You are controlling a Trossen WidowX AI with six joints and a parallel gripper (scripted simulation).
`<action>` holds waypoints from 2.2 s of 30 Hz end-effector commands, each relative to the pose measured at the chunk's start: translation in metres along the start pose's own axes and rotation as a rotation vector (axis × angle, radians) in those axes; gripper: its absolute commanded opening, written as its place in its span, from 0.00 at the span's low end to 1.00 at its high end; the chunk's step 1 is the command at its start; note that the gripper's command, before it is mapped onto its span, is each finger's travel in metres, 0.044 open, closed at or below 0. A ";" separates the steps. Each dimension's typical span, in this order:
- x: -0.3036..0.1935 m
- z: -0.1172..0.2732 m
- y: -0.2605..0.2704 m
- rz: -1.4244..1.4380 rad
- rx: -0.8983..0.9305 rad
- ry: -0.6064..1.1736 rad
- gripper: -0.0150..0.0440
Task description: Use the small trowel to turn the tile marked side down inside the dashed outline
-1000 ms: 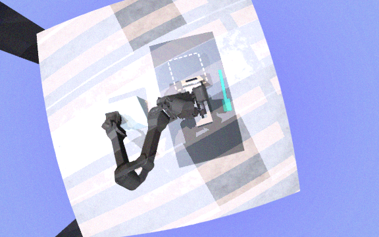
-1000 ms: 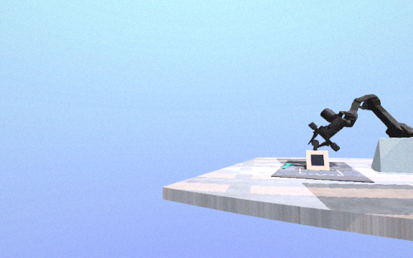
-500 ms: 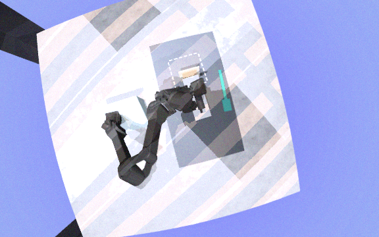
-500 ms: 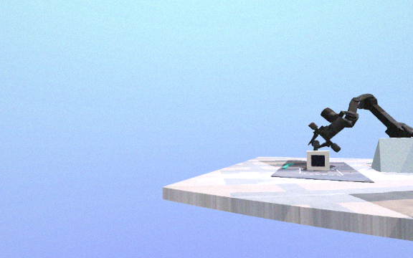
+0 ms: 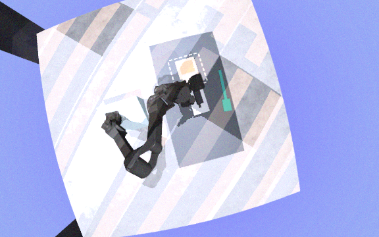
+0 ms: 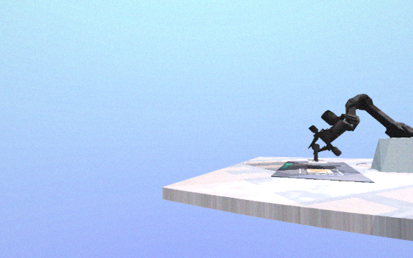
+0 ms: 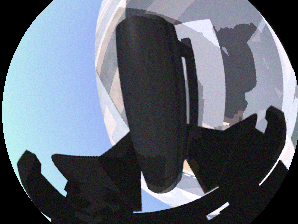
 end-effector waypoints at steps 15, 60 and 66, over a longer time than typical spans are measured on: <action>0.031 0.009 0.023 -0.002 0.003 0.000 0.25; 0.079 0.032 0.047 -0.001 0.003 0.000 0.25; 0.079 0.032 0.047 -0.001 0.003 0.000 0.25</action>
Point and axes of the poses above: the point midway between the two fingers, 35 mm back from their tips, its own z axis back along the fingers, its own y axis across the jaws, x = y × z, the point moved 4 cm from there along z, back along the fingers, and after that the axes turned 7 degrees about -z, right-handed, at the moved point
